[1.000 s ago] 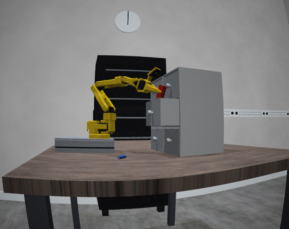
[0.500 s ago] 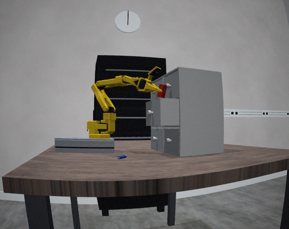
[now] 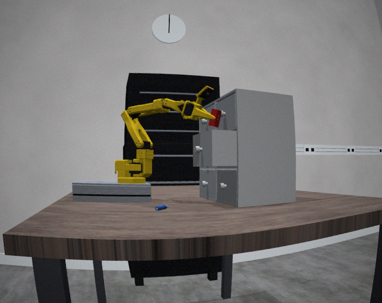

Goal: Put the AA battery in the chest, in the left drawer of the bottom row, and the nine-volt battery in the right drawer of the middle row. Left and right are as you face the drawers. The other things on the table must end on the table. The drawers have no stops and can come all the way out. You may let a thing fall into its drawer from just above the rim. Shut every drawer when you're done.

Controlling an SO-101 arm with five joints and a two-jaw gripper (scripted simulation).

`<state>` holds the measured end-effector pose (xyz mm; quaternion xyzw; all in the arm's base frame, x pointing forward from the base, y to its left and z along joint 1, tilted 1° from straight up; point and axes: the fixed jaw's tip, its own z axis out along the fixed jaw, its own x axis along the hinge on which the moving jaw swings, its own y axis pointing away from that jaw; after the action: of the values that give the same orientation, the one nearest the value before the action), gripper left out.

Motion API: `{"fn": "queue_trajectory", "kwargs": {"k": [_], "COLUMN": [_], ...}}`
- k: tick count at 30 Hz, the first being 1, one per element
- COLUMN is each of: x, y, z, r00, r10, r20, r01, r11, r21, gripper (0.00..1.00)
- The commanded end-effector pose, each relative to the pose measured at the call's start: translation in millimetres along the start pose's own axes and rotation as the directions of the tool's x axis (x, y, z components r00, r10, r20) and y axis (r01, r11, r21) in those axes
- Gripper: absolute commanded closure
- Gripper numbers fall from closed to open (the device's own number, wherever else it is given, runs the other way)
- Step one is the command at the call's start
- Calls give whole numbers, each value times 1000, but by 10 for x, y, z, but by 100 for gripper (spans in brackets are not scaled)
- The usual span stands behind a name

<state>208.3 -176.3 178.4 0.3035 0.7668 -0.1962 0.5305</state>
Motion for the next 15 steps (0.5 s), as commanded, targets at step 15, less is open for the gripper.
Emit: {"fn": "queue_trajectory", "kwargs": {"k": [15], "x": [-42], "y": [70], "z": [-20], "r00": [1000], "r10": [-15], "r20": [18], "r01": [15], "r11": [1000], "r21": [-25], "gripper": [100]}}
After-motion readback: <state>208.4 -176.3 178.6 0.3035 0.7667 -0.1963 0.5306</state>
